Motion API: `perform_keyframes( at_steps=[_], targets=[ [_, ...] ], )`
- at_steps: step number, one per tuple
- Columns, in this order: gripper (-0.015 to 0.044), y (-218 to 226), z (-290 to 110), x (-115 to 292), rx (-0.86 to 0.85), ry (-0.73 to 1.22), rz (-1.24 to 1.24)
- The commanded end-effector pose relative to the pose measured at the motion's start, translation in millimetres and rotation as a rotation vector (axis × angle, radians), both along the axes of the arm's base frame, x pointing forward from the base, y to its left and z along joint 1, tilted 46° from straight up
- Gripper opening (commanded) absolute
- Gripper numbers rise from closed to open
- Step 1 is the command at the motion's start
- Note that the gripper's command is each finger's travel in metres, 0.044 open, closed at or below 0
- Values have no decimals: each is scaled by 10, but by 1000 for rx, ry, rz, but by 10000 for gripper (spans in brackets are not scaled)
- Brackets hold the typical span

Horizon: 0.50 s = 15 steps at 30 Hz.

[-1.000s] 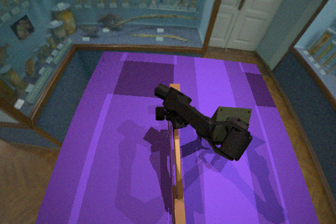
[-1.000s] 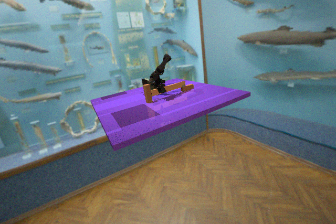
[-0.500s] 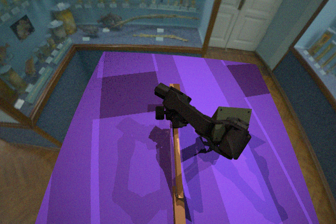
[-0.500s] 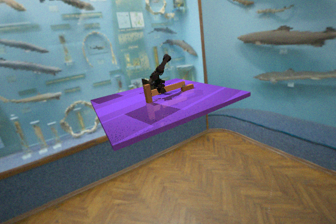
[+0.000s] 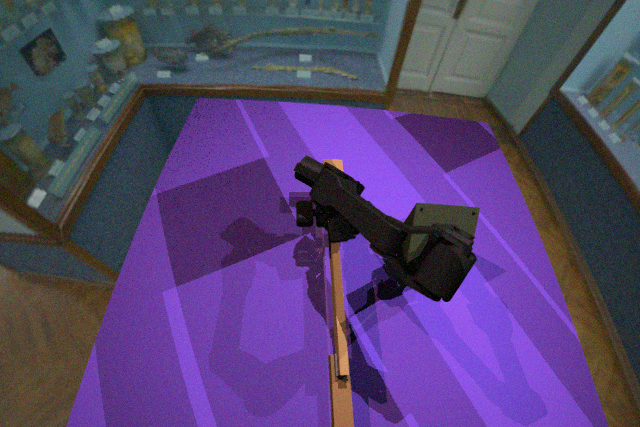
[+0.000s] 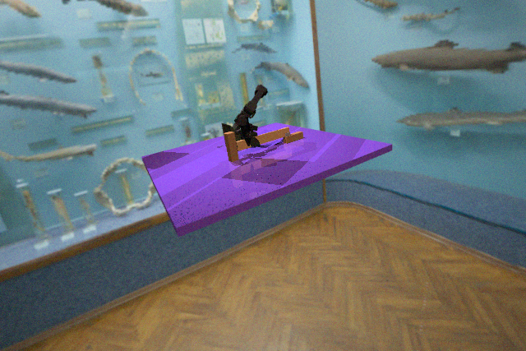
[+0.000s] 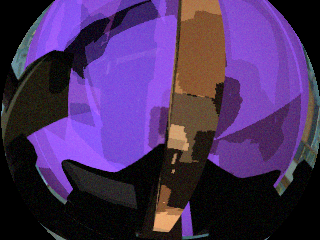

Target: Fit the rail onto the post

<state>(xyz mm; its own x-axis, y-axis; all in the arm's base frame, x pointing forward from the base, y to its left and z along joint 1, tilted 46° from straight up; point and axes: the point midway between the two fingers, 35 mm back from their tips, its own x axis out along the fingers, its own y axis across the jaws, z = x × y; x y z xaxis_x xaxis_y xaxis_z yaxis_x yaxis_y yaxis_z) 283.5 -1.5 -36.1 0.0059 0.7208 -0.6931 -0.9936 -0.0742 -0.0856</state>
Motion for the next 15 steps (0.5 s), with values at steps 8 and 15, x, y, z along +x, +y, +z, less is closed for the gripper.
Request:
perform_keyframes(
  at_steps=[8,15],
  targets=[
    [0,-49,-29,7,-2,-2,-2],
    [131,-24,-18,3,0,0,0]
  ],
)
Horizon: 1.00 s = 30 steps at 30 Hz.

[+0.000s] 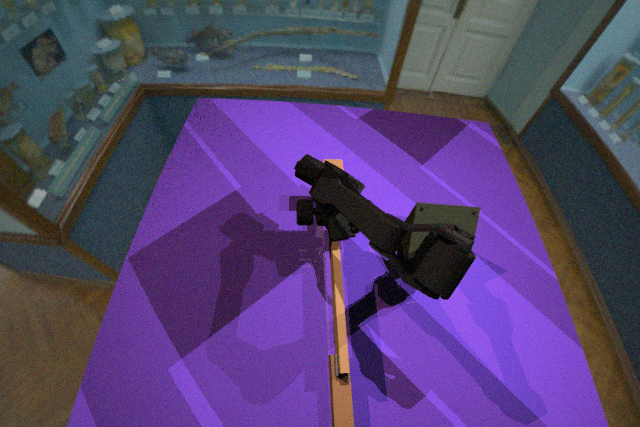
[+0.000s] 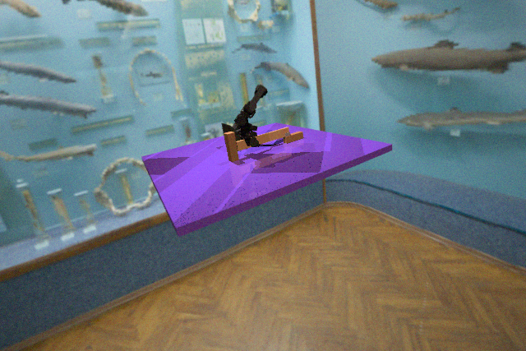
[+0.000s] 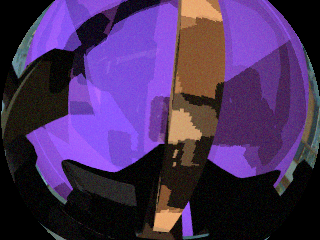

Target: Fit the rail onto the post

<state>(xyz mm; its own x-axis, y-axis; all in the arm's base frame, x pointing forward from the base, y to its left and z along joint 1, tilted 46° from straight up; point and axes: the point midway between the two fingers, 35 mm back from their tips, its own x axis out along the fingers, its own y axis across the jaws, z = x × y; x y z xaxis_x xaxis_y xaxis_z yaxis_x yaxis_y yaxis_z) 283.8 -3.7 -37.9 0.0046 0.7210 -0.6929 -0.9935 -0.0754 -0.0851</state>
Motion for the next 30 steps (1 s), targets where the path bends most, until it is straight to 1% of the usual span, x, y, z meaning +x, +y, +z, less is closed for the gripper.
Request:
perform_keyframes(
  at_steps=[1,12,19,23,30],
  targets=[
    [158,-2,1,0,-1,0,-1],
    [440,-2,1,0,-1,0,-1],
    [440,-3,24,0,-1,-1,-1],
    [440,-10,399,-33,-2,-1,-3],
    [440,-10,423,-37,-2,-1,-3]
  ],
)
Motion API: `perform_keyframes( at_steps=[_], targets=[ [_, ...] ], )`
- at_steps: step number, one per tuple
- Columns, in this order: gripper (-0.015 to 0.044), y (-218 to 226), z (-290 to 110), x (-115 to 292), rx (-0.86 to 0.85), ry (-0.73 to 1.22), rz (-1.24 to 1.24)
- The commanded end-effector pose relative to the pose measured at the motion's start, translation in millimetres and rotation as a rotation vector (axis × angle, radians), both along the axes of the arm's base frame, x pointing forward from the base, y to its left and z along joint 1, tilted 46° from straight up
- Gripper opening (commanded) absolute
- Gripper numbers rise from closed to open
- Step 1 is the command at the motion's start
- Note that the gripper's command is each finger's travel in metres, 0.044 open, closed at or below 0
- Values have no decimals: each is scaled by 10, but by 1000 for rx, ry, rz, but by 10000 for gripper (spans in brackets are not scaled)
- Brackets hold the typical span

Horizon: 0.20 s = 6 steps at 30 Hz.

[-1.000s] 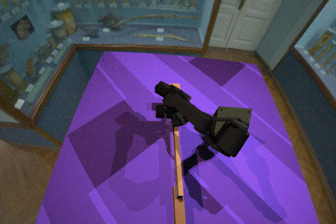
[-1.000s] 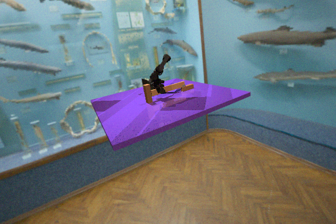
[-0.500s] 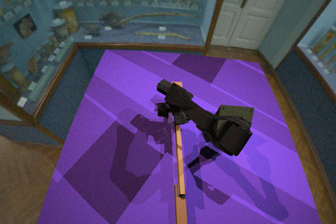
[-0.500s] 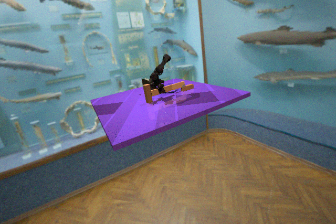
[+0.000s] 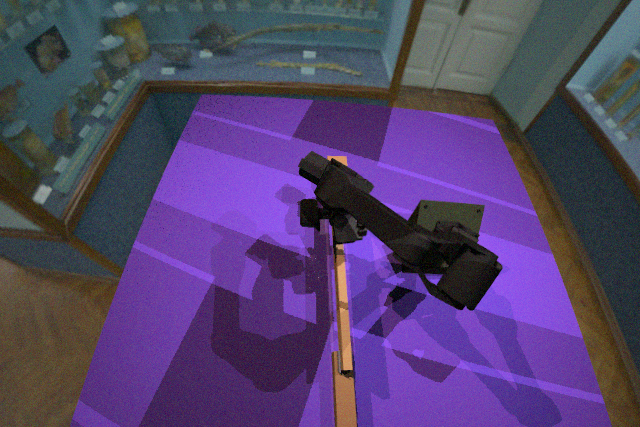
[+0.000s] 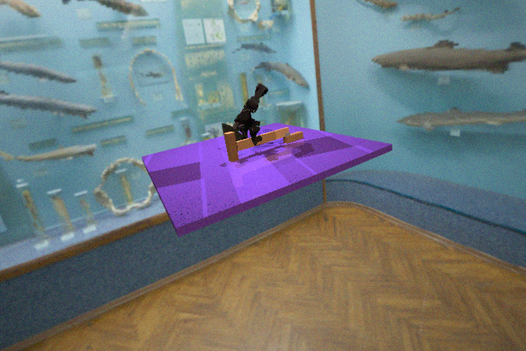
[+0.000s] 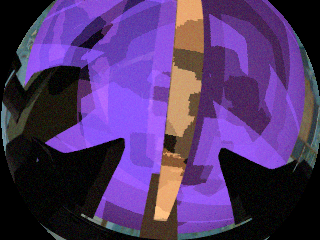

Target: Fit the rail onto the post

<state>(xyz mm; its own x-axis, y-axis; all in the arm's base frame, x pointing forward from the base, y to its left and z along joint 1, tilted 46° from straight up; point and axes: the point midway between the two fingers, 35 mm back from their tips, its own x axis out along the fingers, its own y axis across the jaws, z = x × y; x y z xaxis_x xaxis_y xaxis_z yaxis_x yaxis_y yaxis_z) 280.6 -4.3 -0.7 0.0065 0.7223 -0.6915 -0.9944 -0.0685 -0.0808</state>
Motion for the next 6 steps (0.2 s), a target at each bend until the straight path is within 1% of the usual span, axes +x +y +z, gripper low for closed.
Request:
perform_keyframes(
  at_steps=[1,6],
  targets=[
    [440,-4,50,-5,-4,-6,4],
    [440,-4,50,-5,-4,-6,4]
  ],
)
